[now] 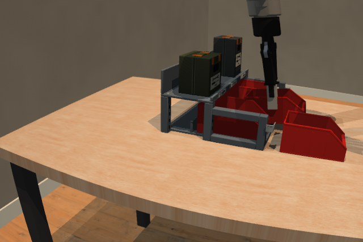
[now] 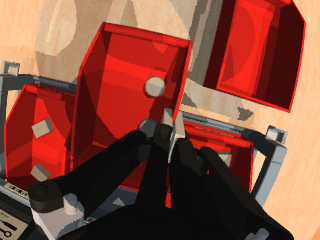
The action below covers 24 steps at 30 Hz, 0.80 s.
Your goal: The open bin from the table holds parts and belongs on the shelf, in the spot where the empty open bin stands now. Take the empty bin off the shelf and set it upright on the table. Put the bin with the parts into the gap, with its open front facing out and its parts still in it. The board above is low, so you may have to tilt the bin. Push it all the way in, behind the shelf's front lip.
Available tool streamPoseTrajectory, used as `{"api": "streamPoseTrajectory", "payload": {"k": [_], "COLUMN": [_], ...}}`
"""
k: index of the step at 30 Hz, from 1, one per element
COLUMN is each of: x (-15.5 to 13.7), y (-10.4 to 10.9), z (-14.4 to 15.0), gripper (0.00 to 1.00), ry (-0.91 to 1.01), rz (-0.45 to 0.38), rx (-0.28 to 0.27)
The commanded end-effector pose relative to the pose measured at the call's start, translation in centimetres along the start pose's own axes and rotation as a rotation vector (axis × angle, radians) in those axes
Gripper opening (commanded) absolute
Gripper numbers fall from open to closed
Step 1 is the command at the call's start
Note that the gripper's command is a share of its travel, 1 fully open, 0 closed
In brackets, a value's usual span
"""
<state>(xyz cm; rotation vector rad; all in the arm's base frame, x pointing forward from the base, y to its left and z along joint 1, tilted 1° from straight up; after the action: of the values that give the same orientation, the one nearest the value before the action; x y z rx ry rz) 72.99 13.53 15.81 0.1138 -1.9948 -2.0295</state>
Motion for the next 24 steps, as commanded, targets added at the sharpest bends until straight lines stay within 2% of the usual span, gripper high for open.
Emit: {"api": "streamPoseTrajectory", "payload": {"k": [1,24], "x": [-0.03,-0.90], "y": [0.02,0.05], "z": [0.00,-0.08], "gripper": [0.10,0.10], "ry": [0.000,0.000], "rz": [-0.001,-0.019], "rx": [0.000,0.002]}}
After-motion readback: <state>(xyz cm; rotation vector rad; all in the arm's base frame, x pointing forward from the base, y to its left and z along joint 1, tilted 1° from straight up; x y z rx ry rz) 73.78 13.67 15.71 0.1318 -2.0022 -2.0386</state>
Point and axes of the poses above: the point where the finger pads meet when closed, its own y axis back along the fingers, its own z axis across the jaws, x = y × z, the point moved 9 cm from there along y, back along the fingers, and after that the axes turned 5 degrees about y, right-handed, at the moved point
